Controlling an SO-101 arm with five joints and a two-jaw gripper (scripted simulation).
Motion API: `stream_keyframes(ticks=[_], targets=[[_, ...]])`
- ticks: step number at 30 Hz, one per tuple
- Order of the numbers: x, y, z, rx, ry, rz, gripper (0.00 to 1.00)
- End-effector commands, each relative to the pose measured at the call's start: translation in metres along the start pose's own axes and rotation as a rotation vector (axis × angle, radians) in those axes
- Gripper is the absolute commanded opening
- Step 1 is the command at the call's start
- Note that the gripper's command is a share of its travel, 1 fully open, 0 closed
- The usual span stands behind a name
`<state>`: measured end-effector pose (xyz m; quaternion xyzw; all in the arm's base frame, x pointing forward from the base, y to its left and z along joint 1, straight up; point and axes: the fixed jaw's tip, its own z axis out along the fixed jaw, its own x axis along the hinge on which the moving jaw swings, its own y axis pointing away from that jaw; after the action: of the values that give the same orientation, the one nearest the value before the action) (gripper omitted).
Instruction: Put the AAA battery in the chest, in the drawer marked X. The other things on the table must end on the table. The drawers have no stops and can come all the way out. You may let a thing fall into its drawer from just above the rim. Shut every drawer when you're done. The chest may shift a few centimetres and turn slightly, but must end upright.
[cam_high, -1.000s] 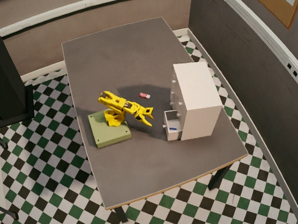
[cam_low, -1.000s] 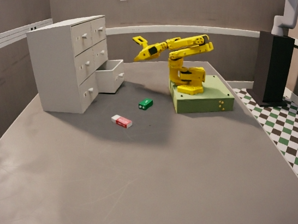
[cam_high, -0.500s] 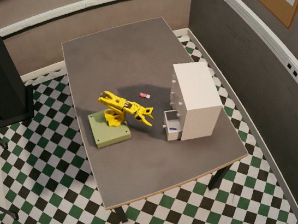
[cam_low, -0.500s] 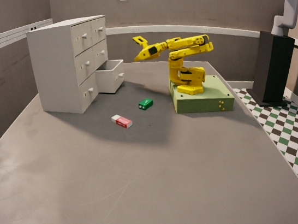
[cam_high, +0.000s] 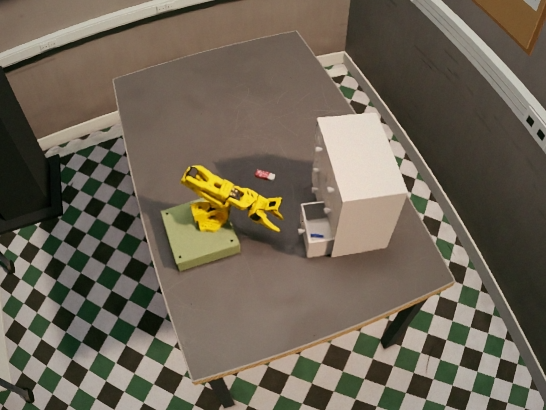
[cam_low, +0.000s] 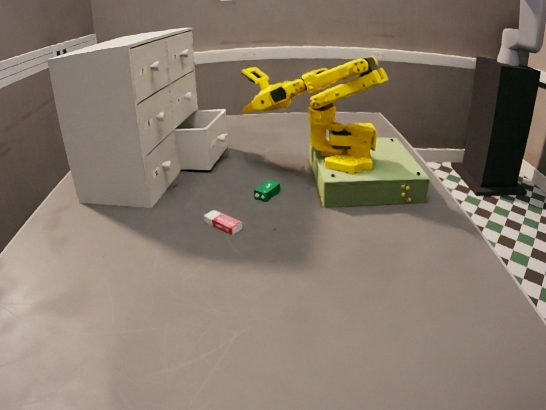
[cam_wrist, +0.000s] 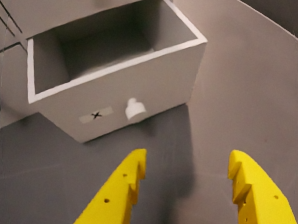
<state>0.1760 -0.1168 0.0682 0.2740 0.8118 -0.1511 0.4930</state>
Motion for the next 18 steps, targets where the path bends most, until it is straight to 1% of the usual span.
stream_keyframes(ticks=[1,6,8,18], targets=[[0.000,0.002,0.009,-0.011,-0.014,0.000,0.21],[0.001,0.005,0.017,-0.020,-0.032,-0.007,0.21],[0.001,0.005,0.017,-0.020,-0.032,-0.007,0.21],[-0.015,0.010,0.016,-0.038,-0.079,-0.019,0.21]])
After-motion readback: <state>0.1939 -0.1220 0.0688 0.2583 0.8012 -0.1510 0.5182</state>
